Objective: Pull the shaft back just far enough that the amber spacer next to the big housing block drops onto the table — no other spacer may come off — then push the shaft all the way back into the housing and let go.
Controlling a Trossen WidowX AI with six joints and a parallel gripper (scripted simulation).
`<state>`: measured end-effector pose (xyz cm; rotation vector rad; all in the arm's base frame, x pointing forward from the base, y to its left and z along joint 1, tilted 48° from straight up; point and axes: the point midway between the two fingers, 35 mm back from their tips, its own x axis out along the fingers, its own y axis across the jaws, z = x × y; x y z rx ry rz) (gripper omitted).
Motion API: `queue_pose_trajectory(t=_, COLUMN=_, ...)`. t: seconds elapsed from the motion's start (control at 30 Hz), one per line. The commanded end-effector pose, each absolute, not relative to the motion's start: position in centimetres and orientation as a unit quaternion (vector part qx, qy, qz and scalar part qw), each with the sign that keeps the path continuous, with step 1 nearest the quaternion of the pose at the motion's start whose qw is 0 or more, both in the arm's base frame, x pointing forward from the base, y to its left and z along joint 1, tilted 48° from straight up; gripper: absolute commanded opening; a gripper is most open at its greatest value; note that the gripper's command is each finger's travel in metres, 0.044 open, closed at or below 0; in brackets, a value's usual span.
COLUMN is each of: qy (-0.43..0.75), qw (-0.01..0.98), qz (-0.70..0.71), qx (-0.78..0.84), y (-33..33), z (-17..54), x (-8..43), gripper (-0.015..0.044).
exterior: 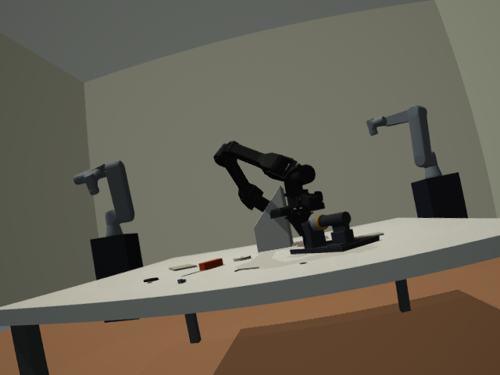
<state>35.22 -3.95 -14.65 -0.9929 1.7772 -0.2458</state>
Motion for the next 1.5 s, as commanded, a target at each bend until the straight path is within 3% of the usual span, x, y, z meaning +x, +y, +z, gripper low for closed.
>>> queue_pose_trajectory(t=0.0, qy=0.74, qw=0.517, qz=-0.102, qx=-0.416, y=-4.01, z=-14.57, x=35.17, gripper=0.0)
queue_pose_trajectory(t=1.47, qy=0.741, qw=0.517, qz=-0.102, qx=-0.416, y=-4.14, z=-14.39, x=34.8, gripper=0.0)
